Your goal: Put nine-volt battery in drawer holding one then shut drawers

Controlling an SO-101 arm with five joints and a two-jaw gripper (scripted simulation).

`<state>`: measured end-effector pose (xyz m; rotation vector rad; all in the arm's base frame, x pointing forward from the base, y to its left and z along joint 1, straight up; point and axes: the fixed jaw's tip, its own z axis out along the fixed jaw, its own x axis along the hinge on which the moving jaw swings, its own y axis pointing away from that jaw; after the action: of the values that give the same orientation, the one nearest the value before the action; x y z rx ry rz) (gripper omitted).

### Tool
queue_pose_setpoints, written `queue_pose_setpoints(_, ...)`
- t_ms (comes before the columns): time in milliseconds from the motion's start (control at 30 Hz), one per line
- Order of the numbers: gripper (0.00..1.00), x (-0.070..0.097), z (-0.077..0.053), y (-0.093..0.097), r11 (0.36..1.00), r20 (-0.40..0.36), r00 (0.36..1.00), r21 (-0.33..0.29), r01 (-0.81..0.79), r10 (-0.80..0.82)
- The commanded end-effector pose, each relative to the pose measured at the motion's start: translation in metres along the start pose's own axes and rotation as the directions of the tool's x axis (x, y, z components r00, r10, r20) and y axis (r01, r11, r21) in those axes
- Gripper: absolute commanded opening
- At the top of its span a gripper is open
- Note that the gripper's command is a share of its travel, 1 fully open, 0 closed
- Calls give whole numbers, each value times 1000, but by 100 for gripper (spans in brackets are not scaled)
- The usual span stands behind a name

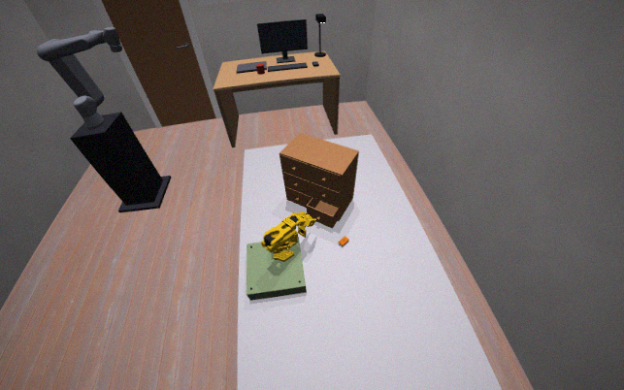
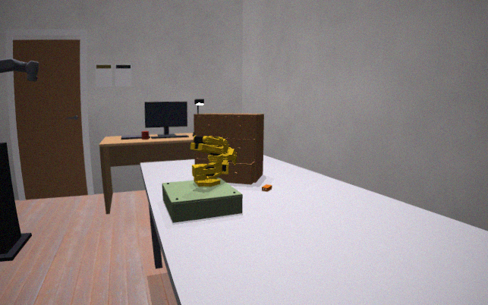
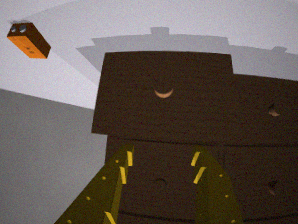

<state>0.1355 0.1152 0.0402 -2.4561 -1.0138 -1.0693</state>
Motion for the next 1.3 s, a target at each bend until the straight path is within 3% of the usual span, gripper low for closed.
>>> queue_pose_setpoints(0, 21, 2, 4, 0, 1000, -8, 1000, -1, 1, -1)
queue_pose_setpoints(467, 21, 4, 4, 0, 1000, -17, 1000, 1, 0, 0)
queue_pose_setpoints(967, 21, -5, 27, -1, 1000, -18, 1000, 1, 0, 0)
queue_pose_setpoints(1033, 21, -5, 27, -1, 1000, -18, 1000, 1, 0, 0)
queue_pose_setpoints(1067, 21, 3, 11, 0, 1000, -25, 1000, 0, -1, 1)
queue_pose_setpoints(1267, 21, 3, 11, 0, 1000, -25, 1000, 0, -1, 1)
